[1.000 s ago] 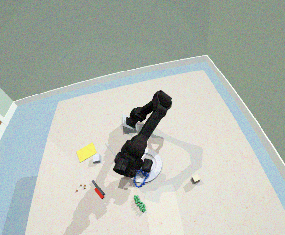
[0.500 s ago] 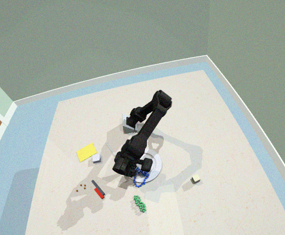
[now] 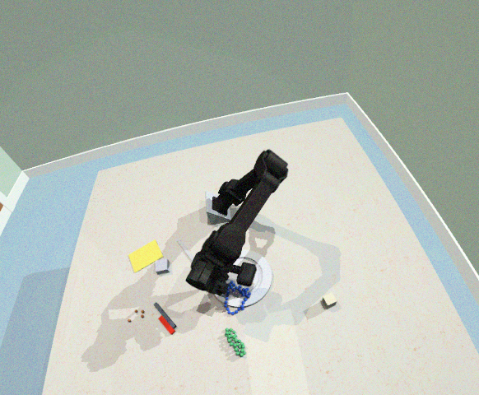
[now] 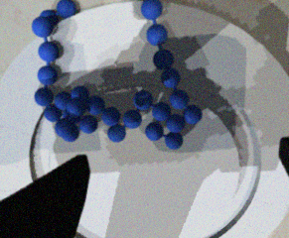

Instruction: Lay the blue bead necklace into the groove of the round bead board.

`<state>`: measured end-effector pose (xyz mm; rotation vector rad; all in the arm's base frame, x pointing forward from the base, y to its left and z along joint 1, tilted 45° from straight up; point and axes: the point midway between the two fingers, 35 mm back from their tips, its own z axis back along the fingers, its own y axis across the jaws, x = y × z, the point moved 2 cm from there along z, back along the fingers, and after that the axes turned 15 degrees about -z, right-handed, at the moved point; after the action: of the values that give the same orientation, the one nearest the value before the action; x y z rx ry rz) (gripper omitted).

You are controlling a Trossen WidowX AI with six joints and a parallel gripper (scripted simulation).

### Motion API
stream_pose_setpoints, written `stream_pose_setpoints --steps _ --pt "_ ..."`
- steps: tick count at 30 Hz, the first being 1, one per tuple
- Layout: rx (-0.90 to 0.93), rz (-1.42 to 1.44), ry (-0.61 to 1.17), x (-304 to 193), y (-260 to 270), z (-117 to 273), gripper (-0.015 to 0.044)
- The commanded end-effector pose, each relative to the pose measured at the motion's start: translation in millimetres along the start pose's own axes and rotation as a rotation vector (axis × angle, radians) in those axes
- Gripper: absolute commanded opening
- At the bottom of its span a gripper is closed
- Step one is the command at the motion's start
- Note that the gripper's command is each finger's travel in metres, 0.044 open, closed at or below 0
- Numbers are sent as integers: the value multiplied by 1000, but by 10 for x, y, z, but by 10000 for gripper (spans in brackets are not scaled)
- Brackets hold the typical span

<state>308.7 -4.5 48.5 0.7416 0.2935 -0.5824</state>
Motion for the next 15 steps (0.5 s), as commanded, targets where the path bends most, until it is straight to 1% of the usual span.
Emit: stream_pose_setpoints --steps 1,14,15 --pt "-6 6 -3 7 2 11 440" --pt "-6 6 -3 7 2 11 440" --pt "-6 7 -4 18 7 14 414"
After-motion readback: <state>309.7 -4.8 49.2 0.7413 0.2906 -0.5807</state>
